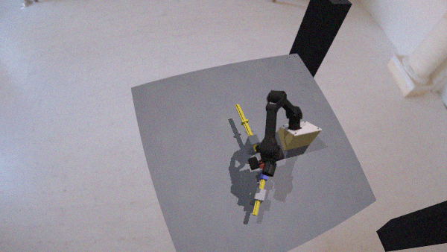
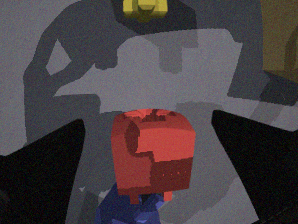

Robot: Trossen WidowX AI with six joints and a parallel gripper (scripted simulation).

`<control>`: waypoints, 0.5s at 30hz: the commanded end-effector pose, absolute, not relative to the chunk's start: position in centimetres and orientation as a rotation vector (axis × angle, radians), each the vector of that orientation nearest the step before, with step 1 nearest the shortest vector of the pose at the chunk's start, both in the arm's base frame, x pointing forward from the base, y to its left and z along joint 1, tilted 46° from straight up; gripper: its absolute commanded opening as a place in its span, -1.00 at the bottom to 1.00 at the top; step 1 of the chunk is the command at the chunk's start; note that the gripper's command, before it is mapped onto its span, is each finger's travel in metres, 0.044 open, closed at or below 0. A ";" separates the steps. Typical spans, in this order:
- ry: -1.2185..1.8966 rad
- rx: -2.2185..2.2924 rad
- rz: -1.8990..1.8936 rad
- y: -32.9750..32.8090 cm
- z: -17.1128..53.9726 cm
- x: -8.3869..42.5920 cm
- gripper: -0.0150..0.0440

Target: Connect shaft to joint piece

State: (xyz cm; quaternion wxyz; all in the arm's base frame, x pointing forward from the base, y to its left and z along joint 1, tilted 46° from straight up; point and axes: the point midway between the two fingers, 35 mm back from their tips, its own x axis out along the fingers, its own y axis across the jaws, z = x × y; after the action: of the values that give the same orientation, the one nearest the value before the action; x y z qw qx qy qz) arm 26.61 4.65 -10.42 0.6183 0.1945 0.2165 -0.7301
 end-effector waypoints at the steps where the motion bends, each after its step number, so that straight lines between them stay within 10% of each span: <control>1: 0.576 0.390 -1.640 5.4 -9.8 27.1 1.00; 15: 0.967 0.100 -1.419 8.2 -7.0 28.1 1.00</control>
State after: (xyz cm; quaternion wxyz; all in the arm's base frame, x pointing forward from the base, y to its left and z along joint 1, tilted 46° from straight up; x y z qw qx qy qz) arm 27.78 7.32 -7.85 0.6489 0.0744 0.3820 -0.6538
